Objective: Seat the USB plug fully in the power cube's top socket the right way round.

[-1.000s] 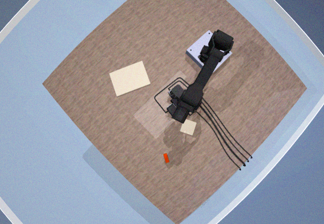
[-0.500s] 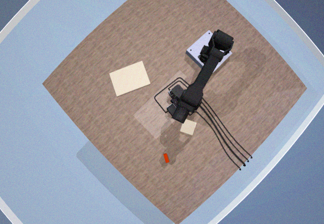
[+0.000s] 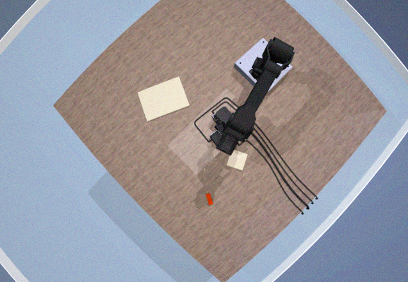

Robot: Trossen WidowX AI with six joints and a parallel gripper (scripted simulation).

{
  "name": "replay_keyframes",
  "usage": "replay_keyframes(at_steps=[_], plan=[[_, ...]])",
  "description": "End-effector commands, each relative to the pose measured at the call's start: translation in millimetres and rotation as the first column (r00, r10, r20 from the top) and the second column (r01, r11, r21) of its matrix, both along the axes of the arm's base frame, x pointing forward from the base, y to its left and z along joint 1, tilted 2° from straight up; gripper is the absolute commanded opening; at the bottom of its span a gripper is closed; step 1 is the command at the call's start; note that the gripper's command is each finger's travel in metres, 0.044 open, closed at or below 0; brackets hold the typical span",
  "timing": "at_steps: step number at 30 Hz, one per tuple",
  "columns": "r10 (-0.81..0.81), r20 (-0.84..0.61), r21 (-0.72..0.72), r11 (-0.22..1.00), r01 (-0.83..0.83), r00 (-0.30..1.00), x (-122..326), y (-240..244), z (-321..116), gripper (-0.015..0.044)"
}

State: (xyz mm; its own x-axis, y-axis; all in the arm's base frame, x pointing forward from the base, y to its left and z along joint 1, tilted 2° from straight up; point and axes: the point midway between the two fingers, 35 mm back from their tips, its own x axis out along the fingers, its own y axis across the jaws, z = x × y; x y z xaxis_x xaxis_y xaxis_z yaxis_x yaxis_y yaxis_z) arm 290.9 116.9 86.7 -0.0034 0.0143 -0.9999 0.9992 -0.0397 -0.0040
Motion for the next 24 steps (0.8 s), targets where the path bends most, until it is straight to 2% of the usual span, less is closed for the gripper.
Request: replay_keyframes(at_steps=[1, 13, 17, 24], plan=[[0.004, -0.007, -0.003, 1.000, -0.004, 1.000, -0.3, -0.2, -3.2, 0.0000], [0.004, -0.007, -0.003, 1.000, -0.004, 1.000, -0.3, -0.2, -3.2, 0.0000], [0.000, 0.000, 0.000, 1.000, 0.000, 1.000, 0.0, 0.0, -0.1, 0.0095], [0.000, 0.000, 0.000, 1.000, 0.000, 1.000, 0.0, 0.0, -0.1, 0.0095]])
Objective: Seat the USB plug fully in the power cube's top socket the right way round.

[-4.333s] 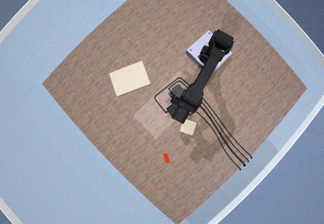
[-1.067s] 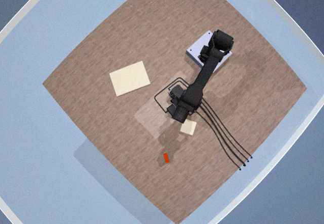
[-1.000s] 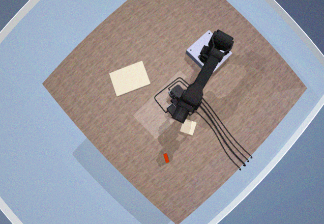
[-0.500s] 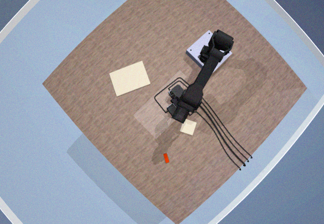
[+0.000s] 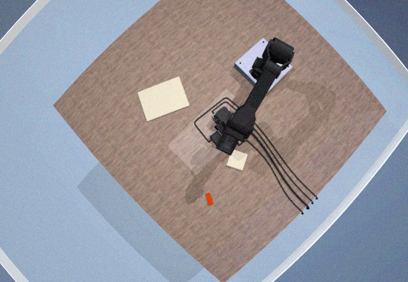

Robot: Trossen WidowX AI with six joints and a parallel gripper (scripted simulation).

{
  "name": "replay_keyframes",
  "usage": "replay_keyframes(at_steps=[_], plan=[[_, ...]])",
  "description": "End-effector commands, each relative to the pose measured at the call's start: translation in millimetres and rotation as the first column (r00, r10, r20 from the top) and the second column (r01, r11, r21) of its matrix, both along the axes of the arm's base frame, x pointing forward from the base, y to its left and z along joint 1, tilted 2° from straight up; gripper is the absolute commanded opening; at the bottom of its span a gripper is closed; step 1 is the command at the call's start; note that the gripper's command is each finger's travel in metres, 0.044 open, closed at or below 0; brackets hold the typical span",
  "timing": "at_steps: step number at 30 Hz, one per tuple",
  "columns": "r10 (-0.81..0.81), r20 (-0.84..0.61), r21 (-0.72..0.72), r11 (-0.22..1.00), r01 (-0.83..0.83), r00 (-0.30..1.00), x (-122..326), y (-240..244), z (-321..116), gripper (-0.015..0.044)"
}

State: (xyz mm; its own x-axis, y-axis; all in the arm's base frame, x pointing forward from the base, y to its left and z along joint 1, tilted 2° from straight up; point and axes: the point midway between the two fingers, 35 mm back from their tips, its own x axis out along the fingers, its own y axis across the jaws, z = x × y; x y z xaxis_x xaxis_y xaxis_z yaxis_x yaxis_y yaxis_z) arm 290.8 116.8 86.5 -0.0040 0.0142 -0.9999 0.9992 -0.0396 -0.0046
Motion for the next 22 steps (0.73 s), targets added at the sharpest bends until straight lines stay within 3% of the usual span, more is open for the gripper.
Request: replay_keyframes(at_steps=[1, 22], plan=[[0.000, 0.000, 0.000, 1.000, 0.000, 1.000, 0, 0, 0, 0.0095], [0.000, 0.000, 0.000, 1.000, 0.000, 1.000, 0, 0, 11, 0.0095]])
